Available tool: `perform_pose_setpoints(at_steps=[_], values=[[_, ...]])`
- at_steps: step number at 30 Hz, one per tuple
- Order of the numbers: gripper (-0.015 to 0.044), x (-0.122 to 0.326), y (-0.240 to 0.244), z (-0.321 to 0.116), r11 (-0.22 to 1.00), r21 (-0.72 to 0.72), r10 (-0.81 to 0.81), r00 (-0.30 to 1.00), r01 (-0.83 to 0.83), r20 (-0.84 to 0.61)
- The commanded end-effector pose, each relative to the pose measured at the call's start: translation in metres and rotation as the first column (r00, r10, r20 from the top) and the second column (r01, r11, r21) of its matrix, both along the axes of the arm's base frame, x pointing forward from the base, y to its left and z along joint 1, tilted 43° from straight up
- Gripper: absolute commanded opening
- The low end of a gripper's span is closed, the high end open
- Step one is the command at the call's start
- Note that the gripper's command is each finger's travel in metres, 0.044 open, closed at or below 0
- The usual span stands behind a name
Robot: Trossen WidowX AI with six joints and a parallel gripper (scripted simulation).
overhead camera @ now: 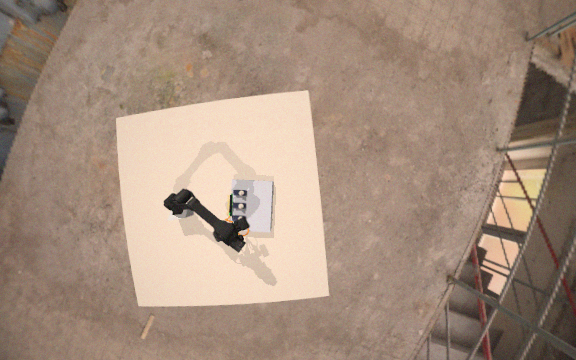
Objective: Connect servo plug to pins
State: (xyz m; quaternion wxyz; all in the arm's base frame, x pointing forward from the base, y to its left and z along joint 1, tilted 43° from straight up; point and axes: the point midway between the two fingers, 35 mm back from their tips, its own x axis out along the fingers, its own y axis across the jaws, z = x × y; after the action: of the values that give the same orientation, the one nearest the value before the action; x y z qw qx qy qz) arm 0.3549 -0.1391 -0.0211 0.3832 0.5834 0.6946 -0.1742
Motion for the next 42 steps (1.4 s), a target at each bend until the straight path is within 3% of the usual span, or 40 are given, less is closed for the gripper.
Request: perform_pose_setpoints(at_steps=[1, 10, 19, 31, 42], values=[[0.0000, -0.009, 0.002, 0.007, 0.992, -0.017, -0.126, 0.986, 0.125, -0.111], [0.0000, -0.024, 0.009, 0.015, 0.937, -0.073, -0.346, 0.886, 0.341, -0.309], [0.0000, -0.041, 0.017, 0.022, 0.836, -0.172, -0.534, 0.699, 0.521, -0.475], [0.0000, -0.065, 0.030, 0.031, 0.646, -0.351, -0.703, 0.349, 0.678, -0.620], [0.0000, -0.089, 0.043, 0.037, 0.443, -0.540, -0.755, -0.027, 0.716, -0.656]])
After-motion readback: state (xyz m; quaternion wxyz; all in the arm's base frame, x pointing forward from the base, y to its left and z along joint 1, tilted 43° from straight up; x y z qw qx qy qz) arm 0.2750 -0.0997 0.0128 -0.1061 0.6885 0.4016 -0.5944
